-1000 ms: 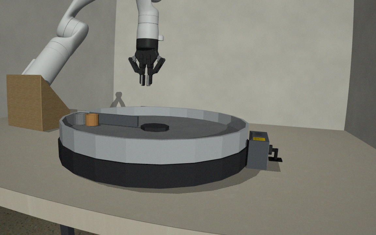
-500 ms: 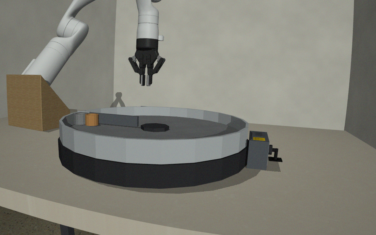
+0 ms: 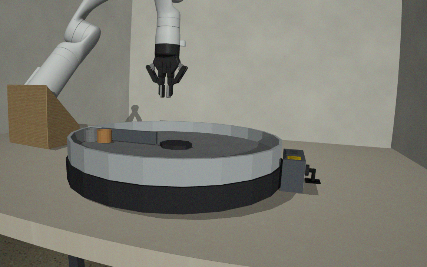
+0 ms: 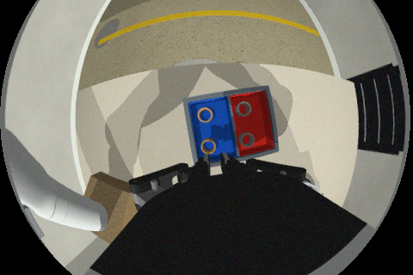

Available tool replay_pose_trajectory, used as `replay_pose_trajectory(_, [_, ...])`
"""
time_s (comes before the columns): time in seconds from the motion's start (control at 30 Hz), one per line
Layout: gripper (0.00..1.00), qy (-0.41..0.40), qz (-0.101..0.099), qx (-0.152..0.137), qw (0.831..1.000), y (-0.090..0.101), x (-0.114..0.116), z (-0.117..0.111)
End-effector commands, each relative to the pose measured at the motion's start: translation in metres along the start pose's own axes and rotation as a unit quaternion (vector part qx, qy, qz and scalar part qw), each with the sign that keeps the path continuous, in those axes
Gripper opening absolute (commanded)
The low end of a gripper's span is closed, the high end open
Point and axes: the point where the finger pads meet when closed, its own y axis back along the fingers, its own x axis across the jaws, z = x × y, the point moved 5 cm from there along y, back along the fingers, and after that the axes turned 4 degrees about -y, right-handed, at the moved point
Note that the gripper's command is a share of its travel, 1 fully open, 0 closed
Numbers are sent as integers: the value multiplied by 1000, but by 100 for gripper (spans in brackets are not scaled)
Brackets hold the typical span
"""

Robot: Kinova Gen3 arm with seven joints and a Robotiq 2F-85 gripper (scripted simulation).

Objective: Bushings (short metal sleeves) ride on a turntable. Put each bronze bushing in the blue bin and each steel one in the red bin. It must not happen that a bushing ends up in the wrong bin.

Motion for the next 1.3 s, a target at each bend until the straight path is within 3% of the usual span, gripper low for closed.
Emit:
replay_pose_trajectory(0.0, [16, 0, 0, 0, 1000, 0, 0, 0])
replay_pose_trajectory(0.57, [16, 0, 0, 0, 1000, 0, 0, 0])
replay_pose_trajectory(0.7, [14, 0, 1, 0, 1000, 0, 4, 43])
replay_pose_trajectory(0.9, [14, 0, 1, 0, 1000, -1, 4, 54])
replay_pose_trajectory(1.07, [14, -1, 1, -1, 1000, -2, 8, 108])
replay_pose_trajectory(1.17, [14, -1, 1, -1, 1000, -2, 8, 108])
replay_pose_trajectory(1.27, [14, -1, 2, -1, 1000, -2, 11, 141])
